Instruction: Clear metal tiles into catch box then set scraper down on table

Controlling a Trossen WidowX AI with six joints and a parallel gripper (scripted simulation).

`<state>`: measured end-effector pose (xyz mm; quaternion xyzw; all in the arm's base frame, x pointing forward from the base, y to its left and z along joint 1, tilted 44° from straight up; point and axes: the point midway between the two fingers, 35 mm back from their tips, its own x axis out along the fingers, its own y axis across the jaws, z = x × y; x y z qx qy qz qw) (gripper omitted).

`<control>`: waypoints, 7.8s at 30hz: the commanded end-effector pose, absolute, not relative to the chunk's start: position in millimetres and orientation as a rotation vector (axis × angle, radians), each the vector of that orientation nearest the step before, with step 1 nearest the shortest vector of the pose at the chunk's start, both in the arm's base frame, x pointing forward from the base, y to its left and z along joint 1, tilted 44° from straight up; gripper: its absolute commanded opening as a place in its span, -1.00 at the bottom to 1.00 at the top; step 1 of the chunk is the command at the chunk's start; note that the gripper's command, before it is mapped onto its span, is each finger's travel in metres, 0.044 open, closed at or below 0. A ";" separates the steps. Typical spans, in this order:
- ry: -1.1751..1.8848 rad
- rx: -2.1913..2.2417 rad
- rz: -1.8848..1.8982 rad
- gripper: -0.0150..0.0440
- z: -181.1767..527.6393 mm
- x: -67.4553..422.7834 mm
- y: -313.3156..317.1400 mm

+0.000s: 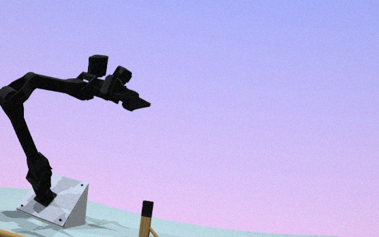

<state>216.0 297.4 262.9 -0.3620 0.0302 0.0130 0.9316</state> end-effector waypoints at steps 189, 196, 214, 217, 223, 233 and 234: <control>0.952 -0.855 -0.107 1.00 98.3 438.8 204.1; 0.936 -0.853 -0.106 1.00 104.4 421.7 203.1; 0.895 -0.845 -0.099 1.00 115.2 377.2 195.4; 0.888 -0.844 -0.098 1.00 116.4 369.8 193.3; 0.875 -0.840 -0.096 1.00 118.1 355.0 188.8; 0.852 -0.835 -0.091 1.00 119.3 330.6 179.4; 0.849 -0.834 -0.090 1.00 119.3 328.2 178.4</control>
